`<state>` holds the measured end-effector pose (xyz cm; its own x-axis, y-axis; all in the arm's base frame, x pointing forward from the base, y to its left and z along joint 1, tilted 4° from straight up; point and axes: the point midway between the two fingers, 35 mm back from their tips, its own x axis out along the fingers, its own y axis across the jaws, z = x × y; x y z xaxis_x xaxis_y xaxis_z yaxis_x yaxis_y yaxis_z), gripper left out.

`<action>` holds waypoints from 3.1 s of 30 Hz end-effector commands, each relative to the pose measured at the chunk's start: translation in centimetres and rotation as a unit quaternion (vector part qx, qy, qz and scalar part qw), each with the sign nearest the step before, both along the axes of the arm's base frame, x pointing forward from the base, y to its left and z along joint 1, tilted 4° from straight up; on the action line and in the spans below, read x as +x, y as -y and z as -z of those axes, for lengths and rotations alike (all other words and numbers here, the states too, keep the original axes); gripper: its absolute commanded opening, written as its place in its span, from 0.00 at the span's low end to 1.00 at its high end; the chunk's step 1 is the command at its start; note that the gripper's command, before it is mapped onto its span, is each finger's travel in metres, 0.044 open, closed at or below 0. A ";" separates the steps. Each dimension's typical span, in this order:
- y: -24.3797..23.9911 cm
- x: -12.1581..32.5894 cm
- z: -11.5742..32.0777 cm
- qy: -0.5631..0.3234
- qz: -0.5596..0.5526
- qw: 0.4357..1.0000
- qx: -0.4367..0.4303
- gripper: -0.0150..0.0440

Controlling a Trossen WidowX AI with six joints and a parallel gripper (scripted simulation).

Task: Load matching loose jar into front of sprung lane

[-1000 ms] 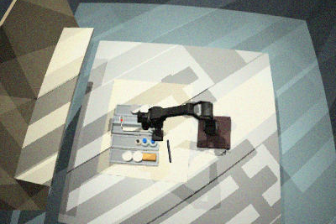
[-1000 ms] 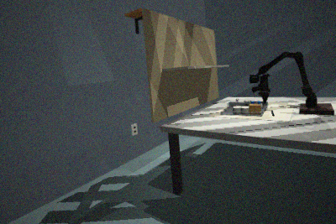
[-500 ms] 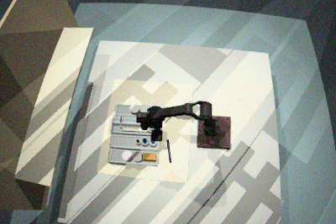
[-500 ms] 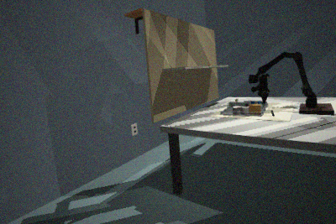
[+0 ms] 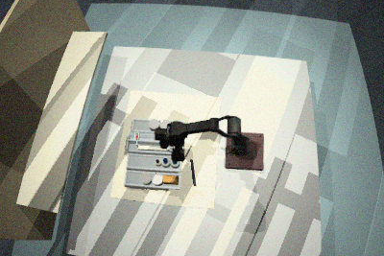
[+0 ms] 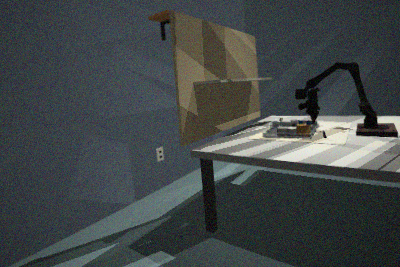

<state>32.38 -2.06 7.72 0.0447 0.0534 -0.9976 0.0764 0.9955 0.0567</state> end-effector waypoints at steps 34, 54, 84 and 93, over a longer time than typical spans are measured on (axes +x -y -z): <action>0.2 1.8 -0.4 0.010 0.003 1.000 -0.002 0.25; 0.2 2.1 -0.5 0.010 0.003 1.000 -0.002 0.25; 0.2 2.3 -0.5 0.010 0.003 1.000 -0.002 0.25; 0.2 2.4 -0.4 0.010 0.003 1.000 -0.002 0.25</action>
